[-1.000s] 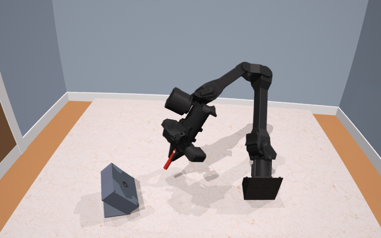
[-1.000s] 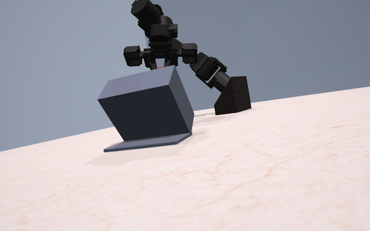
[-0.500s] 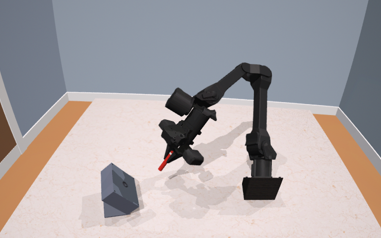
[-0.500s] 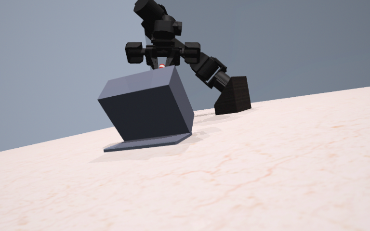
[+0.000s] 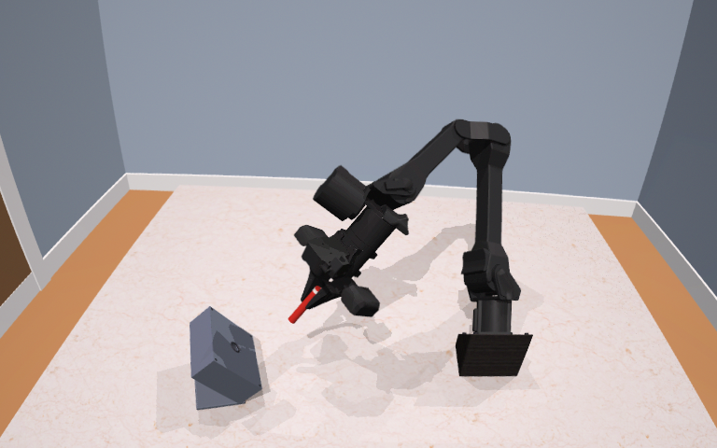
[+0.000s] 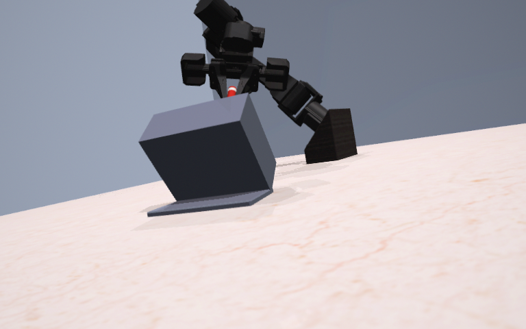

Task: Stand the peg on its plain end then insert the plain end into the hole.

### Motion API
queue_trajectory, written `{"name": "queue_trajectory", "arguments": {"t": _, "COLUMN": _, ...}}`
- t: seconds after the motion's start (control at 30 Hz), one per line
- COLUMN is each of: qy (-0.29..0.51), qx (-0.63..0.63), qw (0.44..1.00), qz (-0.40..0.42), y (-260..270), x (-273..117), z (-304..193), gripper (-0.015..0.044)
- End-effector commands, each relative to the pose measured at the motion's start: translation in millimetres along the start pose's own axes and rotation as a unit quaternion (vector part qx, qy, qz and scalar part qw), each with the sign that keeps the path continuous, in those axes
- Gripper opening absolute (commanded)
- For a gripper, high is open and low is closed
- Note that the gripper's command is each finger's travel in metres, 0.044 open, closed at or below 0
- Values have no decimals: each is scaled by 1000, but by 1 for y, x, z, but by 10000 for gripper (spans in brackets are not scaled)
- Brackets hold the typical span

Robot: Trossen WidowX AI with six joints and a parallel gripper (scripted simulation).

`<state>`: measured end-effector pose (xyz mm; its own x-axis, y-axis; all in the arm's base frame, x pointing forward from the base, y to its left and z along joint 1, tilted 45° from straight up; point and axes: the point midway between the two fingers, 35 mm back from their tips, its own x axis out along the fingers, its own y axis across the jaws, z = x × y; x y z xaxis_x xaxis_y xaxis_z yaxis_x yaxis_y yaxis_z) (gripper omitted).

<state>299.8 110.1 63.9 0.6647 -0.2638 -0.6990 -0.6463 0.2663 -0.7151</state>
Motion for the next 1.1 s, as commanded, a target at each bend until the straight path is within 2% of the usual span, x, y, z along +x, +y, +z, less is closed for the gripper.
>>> {"name": "queue_trajectory", "arguments": {"t": 0.0, "qy": -11, "qx": -11, "qw": 1000, "qz": -2, "y": 4, "x": 1, "z": 4, "gripper": 0}}
{"name": "queue_trajectory", "arguments": {"t": 1.07, "qy": -67, "qx": -41, "qw": 996, "qz": -32, "y": 6, "x": 14, "z": 29, "gripper": 0}}
